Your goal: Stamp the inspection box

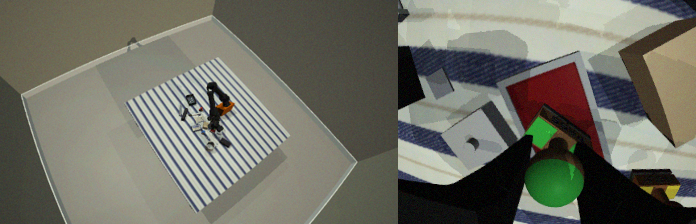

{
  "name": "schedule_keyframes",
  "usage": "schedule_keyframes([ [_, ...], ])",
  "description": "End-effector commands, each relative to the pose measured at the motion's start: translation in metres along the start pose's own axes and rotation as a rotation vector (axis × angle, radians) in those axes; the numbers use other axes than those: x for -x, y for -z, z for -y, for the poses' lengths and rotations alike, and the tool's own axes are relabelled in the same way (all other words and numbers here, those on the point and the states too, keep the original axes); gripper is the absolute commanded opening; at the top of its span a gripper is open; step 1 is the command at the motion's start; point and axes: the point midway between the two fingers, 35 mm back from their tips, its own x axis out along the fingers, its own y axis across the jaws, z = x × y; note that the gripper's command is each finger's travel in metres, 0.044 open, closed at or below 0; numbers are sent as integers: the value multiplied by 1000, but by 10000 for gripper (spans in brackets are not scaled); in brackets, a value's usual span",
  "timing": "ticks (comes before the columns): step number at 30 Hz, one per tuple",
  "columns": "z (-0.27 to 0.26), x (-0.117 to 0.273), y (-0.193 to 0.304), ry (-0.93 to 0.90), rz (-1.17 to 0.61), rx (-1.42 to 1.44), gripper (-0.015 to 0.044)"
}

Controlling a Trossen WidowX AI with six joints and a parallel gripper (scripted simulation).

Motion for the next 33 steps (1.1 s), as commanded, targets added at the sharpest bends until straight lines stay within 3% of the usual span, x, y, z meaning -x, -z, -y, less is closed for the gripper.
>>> schedule_keyframes([
  [1, -1, 2, 0, -3, -3, -4, 0],
  [33, -6, 49, 0, -5, -3, -4, 0],
])
